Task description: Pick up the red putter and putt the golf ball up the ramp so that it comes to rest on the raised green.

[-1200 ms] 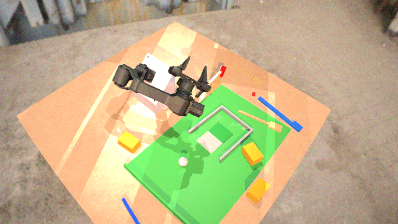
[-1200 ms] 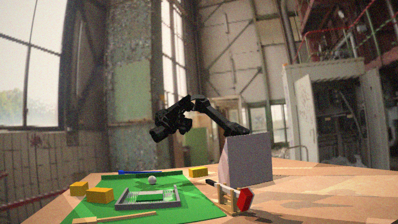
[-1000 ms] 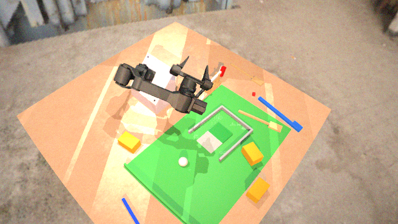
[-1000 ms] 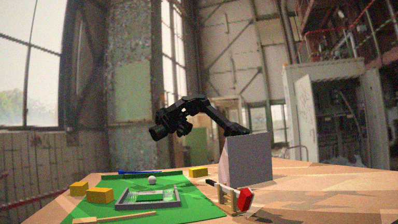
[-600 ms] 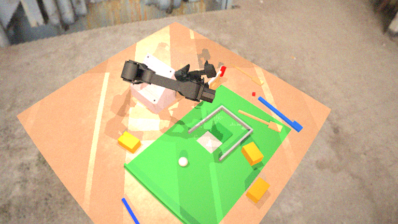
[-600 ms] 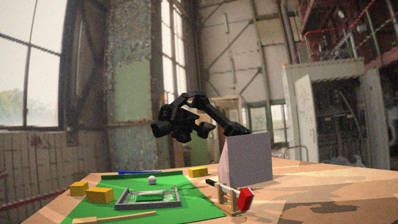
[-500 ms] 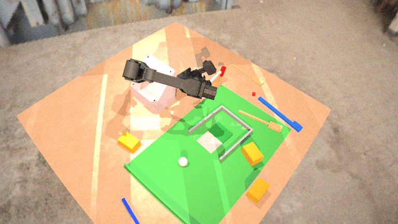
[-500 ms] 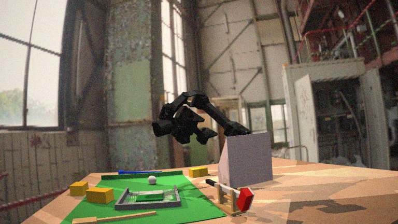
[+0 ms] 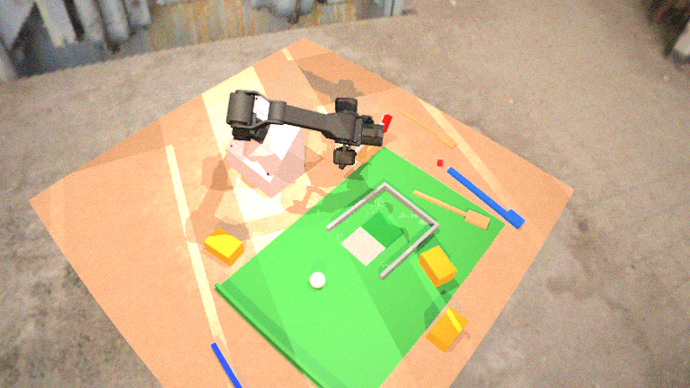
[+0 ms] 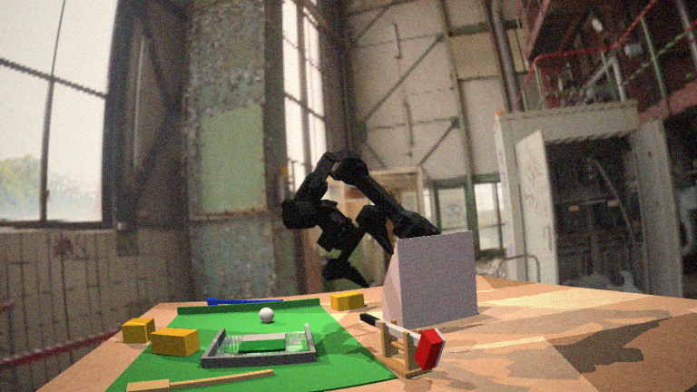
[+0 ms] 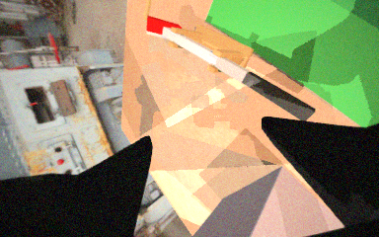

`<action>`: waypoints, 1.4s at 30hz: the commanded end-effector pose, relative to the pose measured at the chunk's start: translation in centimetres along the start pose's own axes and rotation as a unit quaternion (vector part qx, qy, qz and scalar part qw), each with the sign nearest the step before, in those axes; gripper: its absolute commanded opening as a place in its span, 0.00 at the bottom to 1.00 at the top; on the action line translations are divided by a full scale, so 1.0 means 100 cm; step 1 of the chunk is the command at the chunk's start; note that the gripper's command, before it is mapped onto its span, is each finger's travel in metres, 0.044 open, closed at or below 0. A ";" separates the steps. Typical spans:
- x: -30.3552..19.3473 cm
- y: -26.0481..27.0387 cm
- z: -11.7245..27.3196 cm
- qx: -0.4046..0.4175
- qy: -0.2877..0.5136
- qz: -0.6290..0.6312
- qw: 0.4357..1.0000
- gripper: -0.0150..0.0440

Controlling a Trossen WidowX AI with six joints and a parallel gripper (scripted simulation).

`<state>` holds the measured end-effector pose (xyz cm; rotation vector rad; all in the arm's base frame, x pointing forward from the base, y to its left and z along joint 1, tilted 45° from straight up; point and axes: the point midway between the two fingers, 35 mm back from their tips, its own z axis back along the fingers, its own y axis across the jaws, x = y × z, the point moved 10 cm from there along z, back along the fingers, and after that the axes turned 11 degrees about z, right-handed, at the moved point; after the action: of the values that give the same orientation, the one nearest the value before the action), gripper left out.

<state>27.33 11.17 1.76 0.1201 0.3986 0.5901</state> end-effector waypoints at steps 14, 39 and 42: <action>0.000 0.014 -0.050 -0.249 0.158 0.480 0.826 1.00; -0.010 -0.020 -0.081 -0.250 0.159 0.479 0.826 1.00; -0.010 -0.020 -0.081 -0.250 0.159 0.479 0.826 1.00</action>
<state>24.55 9.11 -5.57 -0.3145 0.4781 1.7087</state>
